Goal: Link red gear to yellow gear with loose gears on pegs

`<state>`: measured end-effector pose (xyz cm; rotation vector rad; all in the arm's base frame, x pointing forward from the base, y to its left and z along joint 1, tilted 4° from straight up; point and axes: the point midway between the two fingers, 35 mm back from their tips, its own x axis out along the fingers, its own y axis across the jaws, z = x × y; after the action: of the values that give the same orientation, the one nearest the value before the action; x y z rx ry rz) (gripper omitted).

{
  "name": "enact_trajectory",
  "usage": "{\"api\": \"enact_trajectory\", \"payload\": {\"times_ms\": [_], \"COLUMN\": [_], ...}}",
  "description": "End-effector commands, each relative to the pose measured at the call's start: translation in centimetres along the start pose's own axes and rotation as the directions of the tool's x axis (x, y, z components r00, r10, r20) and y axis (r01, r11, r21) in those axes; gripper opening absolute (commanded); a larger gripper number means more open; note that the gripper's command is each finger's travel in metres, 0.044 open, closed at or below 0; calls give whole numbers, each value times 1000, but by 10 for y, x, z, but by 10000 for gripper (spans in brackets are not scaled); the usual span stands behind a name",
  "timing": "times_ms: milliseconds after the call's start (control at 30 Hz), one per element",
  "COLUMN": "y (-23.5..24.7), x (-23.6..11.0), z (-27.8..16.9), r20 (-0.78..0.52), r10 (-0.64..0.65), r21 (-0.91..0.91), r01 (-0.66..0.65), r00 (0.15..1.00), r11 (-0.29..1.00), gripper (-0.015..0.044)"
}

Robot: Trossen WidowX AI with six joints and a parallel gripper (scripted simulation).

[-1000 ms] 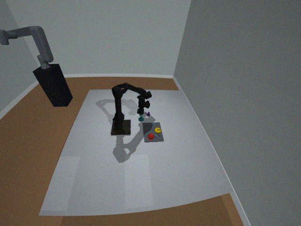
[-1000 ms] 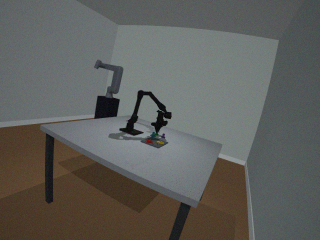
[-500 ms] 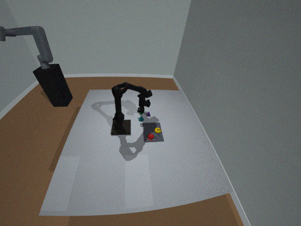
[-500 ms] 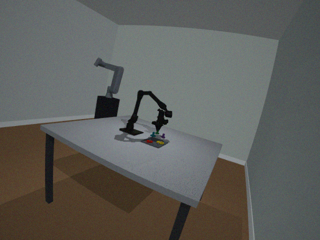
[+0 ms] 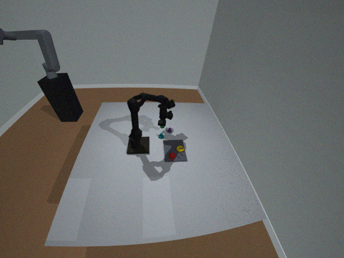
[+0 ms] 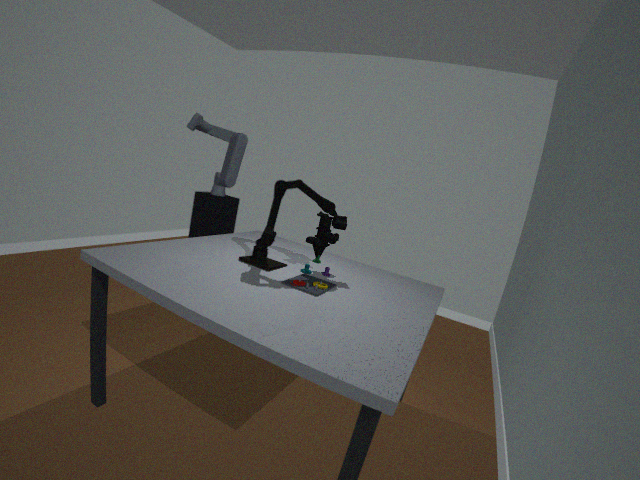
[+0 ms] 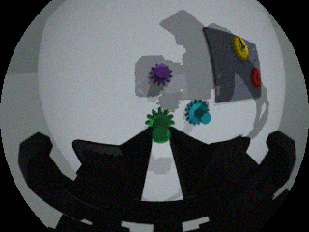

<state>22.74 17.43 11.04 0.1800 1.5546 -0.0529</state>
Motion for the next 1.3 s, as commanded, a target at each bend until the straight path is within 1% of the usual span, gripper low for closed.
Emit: {"api": "enact_trajectory", "payload": {"times_ms": [0, 1267], "y": [1, -7], "x": [-9, -89], "z": [1, 0], "r20": [-3, -2], "r10": [3, 2], "r21": [-5, -6], "r01": [-3, -2], "r00": [1000, 1000], "r11": [1000, 1000], "gripper": [0, 0]}}
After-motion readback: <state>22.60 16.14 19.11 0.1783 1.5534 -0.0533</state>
